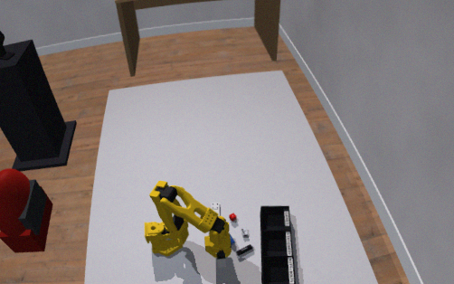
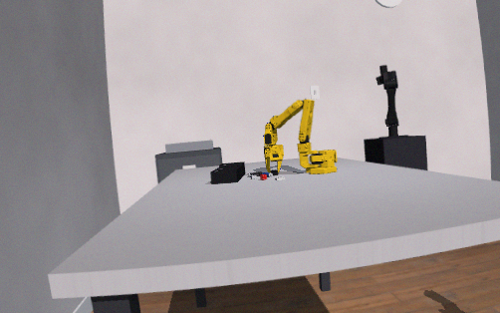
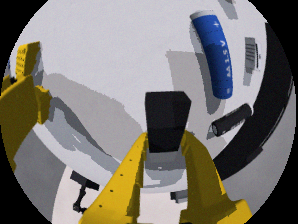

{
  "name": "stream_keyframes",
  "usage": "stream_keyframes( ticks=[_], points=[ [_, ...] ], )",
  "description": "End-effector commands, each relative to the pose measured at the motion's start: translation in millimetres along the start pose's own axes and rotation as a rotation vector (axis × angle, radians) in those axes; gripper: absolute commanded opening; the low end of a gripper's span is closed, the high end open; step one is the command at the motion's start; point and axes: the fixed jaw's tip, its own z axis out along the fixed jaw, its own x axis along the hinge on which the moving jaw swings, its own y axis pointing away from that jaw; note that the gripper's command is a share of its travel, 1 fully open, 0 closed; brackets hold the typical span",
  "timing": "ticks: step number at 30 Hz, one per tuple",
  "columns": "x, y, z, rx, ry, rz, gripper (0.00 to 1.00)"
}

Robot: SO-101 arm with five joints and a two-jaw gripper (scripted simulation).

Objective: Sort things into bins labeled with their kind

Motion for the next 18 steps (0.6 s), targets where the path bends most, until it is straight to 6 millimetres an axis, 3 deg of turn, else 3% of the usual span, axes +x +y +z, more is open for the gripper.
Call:
stream_keyframes(
  ticks=[1, 18],
  points=[
    [2.2, -1.5, -0.8, 0.015, 0.007, 0.002, 0.00],
    [3.3, -4.9, -18.5, 0.015, 0.007, 0.002, 0.00]
  ],
)
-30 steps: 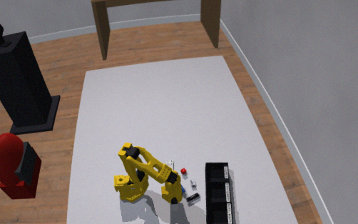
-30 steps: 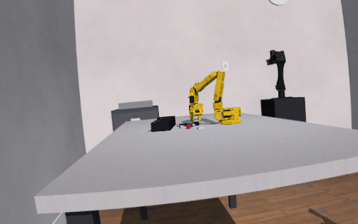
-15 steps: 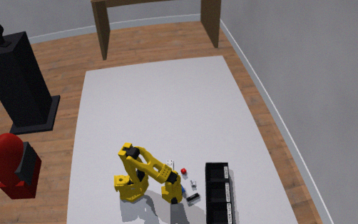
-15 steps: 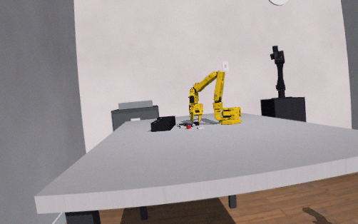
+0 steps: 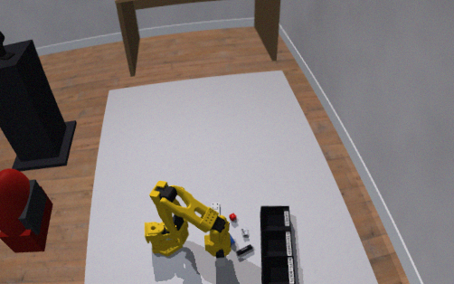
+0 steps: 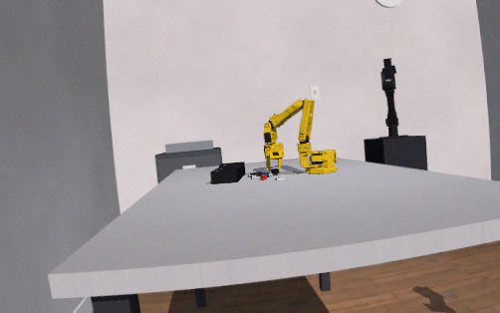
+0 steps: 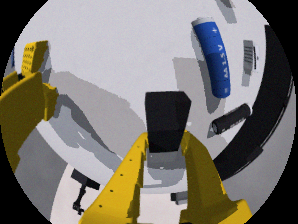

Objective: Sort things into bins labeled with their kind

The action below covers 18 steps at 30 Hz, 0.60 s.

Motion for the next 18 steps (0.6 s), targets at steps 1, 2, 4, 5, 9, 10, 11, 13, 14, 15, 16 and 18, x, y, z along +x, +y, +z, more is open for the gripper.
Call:
stream_keyframes(
  ticks=[1, 2, 4, 5, 9, 10, 11, 13, 14, 15, 16, 18],
  points=[
    [4.5, -7.6, -16.6, 0.045, 0.022, 0.002, 0.00],
    [4.5, -7.7, -19.7, 0.045, 0.022, 0.002, 0.00],
    [4.3, -7.9, -25.8, 0.045, 0.022, 0.002, 0.00],
    [4.2, -7.9, -28.7, 0.045, 0.022, 0.002, 0.00],
    [3.5, -7.4, -38.4, 0.045, 0.022, 0.002, 0.00],
    [3.4, -7.3, -40.2, 0.045, 0.022, 0.002, 0.00],
    [3.2, -7.1, -41.6, 0.045, 0.022, 0.002, 0.00],
    [3.1, -7.0, -42.7, 0.045, 0.022, 0.002, 0.00],
    [3.1, -7.0, -42.7, 0.045, 0.022, 0.002, 0.00],
    [3.1, -6.9, -43.6, 0.045, 0.022, 0.002, 0.00],
    [3.0, -6.9, -44.1, 0.045, 0.022, 0.002, 0.00],
    [3.0, -6.8, -44.5, 0.045, 0.022, 0.002, 0.00]
  ],
)
